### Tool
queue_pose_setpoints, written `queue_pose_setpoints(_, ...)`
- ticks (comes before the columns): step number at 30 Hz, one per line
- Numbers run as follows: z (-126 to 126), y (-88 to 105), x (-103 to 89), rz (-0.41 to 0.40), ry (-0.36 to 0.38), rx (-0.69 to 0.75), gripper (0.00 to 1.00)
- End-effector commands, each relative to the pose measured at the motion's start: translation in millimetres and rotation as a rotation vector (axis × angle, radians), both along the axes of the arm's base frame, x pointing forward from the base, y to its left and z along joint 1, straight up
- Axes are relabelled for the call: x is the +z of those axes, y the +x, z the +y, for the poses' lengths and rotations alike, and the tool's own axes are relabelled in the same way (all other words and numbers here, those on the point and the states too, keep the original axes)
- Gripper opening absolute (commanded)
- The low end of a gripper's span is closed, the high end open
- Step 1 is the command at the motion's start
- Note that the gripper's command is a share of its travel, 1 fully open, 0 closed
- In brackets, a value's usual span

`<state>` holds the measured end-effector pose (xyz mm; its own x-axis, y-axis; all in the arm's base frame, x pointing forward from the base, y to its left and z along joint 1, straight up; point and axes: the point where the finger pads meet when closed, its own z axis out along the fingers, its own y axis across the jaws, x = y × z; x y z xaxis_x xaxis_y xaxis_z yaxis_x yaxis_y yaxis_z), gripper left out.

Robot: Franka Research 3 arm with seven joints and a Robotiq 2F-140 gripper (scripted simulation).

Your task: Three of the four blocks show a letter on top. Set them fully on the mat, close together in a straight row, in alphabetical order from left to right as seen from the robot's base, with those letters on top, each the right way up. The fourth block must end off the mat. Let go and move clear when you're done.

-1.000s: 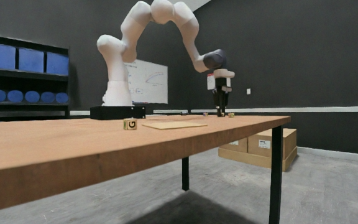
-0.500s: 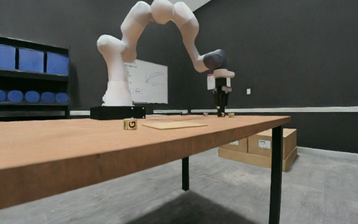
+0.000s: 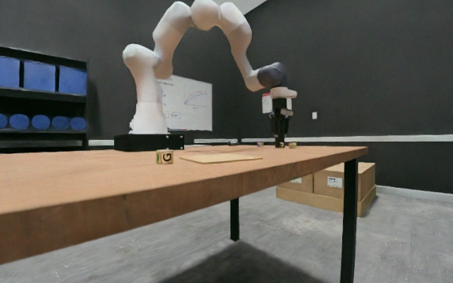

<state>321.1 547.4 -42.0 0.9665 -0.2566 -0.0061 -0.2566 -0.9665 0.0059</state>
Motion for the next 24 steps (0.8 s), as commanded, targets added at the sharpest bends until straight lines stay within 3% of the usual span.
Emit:
queue_pose_setpoints(1,1.1,0.9,0.3,-0.002,0.003,-0.005,0.22)
queue_pose_setpoints(9,1.2,0.9,9.9,-0.002,0.003,-0.005,0.22)
queue_pose_setpoints(17,1.2,1.2,63.7,-0.002,0.003,-0.005,0.22)
queue_pose_setpoints(19,1.2,1.2,63.7,-0.002,0.003,-0.005,0.22)
queue_pose_setpoints(24,1.2,1.4,93.3,-0.002,0.003,-0.005,0.22)
